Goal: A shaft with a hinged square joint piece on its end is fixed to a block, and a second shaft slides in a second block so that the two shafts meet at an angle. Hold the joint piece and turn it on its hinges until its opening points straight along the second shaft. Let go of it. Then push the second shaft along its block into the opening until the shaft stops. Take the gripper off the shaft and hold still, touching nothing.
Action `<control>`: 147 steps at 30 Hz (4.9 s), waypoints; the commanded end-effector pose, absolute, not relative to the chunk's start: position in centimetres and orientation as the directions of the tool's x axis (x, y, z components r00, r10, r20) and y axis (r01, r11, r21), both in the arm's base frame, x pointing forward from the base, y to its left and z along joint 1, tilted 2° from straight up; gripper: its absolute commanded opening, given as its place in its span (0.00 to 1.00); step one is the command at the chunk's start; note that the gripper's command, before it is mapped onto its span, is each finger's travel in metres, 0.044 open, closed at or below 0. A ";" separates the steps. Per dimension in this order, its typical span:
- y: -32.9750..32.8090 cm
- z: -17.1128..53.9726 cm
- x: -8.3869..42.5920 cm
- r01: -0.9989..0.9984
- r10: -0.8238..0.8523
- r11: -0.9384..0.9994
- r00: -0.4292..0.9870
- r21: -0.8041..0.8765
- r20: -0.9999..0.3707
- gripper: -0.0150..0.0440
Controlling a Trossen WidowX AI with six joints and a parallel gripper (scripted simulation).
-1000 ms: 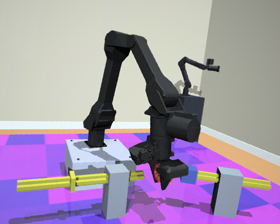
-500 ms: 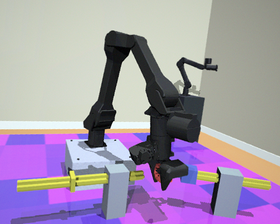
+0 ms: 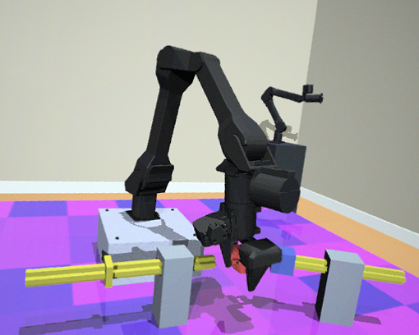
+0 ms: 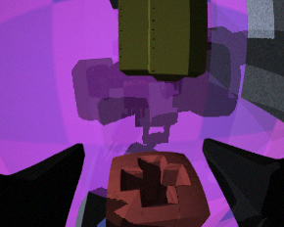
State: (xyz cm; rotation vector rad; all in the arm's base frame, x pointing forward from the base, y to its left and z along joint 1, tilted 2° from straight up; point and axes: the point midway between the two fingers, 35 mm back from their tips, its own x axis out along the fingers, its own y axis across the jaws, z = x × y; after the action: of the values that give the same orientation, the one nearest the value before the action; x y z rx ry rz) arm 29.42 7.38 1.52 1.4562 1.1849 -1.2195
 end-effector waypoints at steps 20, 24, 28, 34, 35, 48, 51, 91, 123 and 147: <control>7.8 4.4 29.4 0.986 -0.182 -0.161 0.014 0.044 -0.983 1.00; 7.8 4.6 29.4 0.989 -0.179 -0.139 0.014 0.040 -0.984 1.00; 7.8 5.7 29.6 1.000 -0.162 -0.012 0.015 0.018 -0.987 1.00; 7.8 7.5 29.8 0.982 -0.135 0.189 0.018 -0.008 -0.991 1.00; 7.8 7.8 29.8 0.975 -0.131 0.222 0.019 -0.011 -0.991 1.00; 7.5 11.7 29.7 0.785 -0.073 0.619 0.027 -0.024 -0.997 1.00; 7.5 12.6 29.6 0.717 -0.060 0.697 0.030 -0.020 -0.998 1.00; 4.4 15.9 28.5 0.553 0.145 0.823 0.009 0.126 -0.989 1.00; -1.5 12.0 27.6 0.993 0.478 -0.089 0.107 0.073 -0.872 1.00; -6.5 11.6 28.0 0.969 0.392 0.129 0.145 0.211 -0.908 1.00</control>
State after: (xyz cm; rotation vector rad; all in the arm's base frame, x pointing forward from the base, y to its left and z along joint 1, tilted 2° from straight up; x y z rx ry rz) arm 27.88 -5.17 11.58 1.5193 1.4253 -0.7834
